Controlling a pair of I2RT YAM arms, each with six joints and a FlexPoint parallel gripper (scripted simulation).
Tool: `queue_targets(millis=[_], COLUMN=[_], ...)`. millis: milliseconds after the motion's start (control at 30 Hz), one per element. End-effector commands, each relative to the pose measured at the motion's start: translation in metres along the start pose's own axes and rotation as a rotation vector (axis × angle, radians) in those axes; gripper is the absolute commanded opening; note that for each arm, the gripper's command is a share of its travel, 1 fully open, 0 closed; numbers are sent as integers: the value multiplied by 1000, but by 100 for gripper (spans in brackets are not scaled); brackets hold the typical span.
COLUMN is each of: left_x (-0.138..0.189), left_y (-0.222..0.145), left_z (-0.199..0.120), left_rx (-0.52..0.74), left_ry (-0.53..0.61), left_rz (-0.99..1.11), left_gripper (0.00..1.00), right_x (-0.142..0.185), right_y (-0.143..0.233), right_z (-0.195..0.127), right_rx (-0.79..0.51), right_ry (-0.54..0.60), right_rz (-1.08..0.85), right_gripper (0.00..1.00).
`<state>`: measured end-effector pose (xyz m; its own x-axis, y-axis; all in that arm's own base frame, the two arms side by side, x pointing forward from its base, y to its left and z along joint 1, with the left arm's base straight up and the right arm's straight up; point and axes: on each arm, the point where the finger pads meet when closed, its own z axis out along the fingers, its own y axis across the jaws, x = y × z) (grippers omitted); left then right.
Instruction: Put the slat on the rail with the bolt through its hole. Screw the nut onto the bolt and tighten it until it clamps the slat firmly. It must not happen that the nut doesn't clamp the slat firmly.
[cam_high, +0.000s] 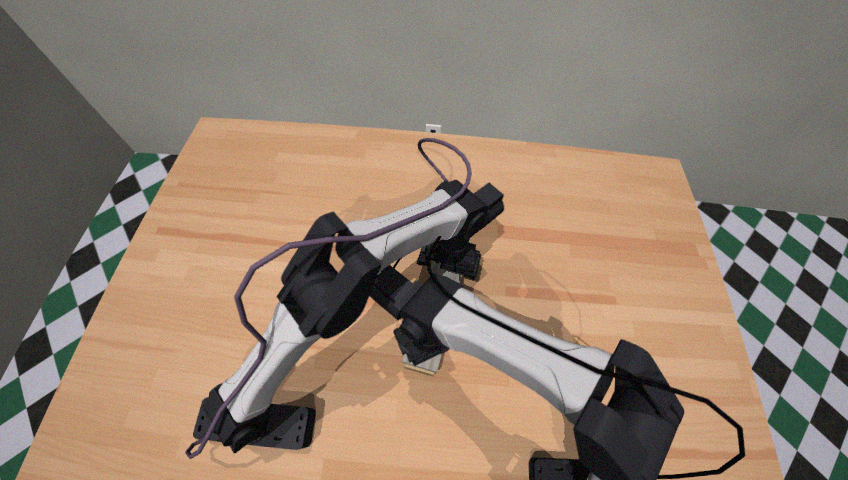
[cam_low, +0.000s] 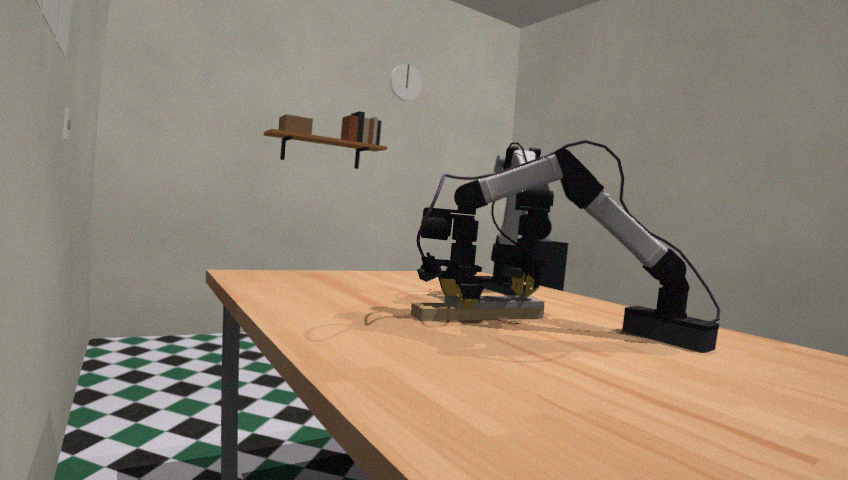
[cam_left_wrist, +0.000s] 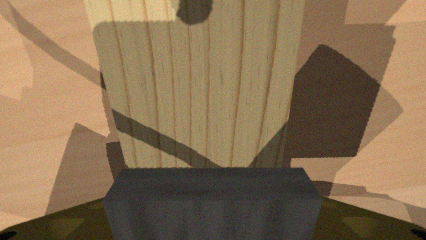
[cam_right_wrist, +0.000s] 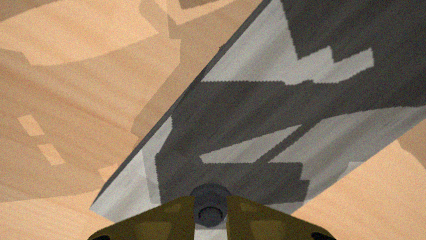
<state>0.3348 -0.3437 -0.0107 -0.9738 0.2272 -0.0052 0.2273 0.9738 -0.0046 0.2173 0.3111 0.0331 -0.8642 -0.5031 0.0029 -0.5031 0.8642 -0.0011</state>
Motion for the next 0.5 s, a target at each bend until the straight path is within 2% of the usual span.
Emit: queue_targets(millis=[0, 467], left_x=[-4, -4], left_y=[-1, -1], left_z=[-7, -7], left_rx=[9, 9], left_ry=[-17, -17], left_rz=[5, 5], left_gripper=[67, 67], right_x=[-1, 0], right_y=[0, 0], right_z=[-2, -2], right_rx=[-4, -6], right_ry=[-7, -3], right_rz=[171, 725], right_gripper=[14, 14])
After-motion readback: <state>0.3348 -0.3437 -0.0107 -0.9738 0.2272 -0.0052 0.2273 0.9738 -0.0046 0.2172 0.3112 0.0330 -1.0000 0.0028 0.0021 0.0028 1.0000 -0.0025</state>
